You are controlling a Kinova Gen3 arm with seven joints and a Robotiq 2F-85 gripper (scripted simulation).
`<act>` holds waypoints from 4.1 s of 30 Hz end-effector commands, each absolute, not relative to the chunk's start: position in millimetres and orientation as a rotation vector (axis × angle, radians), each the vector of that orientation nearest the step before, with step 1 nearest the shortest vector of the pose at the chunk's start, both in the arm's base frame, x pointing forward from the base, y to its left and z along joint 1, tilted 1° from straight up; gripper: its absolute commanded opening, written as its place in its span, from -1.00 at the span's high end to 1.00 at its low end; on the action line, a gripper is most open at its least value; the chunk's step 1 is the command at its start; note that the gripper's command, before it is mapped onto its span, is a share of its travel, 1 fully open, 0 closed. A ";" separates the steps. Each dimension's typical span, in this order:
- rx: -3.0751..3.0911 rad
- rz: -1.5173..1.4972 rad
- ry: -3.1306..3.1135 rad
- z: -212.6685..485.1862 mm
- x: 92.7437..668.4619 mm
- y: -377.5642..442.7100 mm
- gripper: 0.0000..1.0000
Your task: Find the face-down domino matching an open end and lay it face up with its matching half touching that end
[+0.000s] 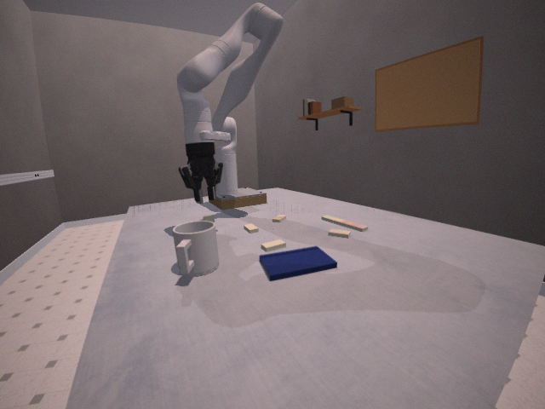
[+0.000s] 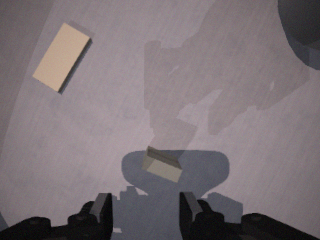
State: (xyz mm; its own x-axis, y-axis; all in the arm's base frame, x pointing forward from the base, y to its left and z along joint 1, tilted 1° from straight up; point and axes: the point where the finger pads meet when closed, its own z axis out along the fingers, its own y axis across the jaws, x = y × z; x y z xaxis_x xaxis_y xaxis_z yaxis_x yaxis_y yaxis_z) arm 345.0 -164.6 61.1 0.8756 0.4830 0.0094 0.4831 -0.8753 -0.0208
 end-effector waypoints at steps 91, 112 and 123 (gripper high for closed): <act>-3.136 -0.014 -0.156 56.9 362.6 -166.3 0.06; -3.136 -0.014 -0.156 39.6 363.2 -166.1 0.06; -3.136 -0.014 -0.156 35.0 363.4 -166.0 0.06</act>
State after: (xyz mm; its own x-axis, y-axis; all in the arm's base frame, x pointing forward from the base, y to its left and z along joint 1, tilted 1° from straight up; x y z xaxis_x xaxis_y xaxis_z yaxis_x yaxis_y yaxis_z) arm 363.0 -165.8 35.6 0.9950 0.0991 0.0073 0.0991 -0.9951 -0.0018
